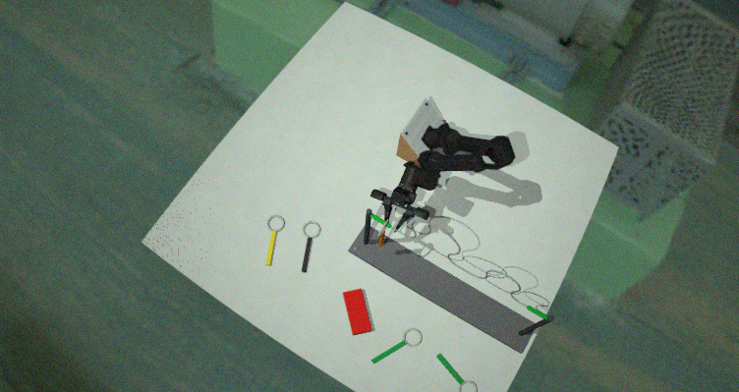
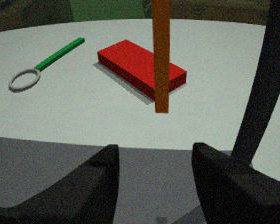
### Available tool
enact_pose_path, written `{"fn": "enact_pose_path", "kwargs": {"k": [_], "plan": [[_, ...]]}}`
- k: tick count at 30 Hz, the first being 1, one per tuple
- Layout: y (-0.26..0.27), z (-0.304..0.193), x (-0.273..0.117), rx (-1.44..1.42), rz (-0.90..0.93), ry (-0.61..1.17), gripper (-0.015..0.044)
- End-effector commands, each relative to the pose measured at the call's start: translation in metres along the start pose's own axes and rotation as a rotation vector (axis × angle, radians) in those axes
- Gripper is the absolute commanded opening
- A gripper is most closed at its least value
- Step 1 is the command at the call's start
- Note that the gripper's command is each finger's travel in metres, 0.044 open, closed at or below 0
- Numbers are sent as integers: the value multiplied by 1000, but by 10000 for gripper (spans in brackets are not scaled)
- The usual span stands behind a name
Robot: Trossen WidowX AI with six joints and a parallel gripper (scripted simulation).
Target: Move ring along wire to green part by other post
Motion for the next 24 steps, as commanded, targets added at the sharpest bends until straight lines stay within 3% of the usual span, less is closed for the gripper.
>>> {"fn": "enact_pose_path", "kwargs": {"k": [1,6,24], "plan": [[-1,-2,-16,3,-6,4,160],[-1,-3,-33,5,-6,3,160],[-1,-3,-34,5,-6,3,160]]}}
Point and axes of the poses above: the point midway between the two fingers, 35 mm back from their tips, its own x axis out along the fingers, its own y axis across the jaws, z = x × y, the point moved 7 cm from there along -x, back along the fingers, and after that the axes turned 8 degrees about x, right-handed, at the moved point
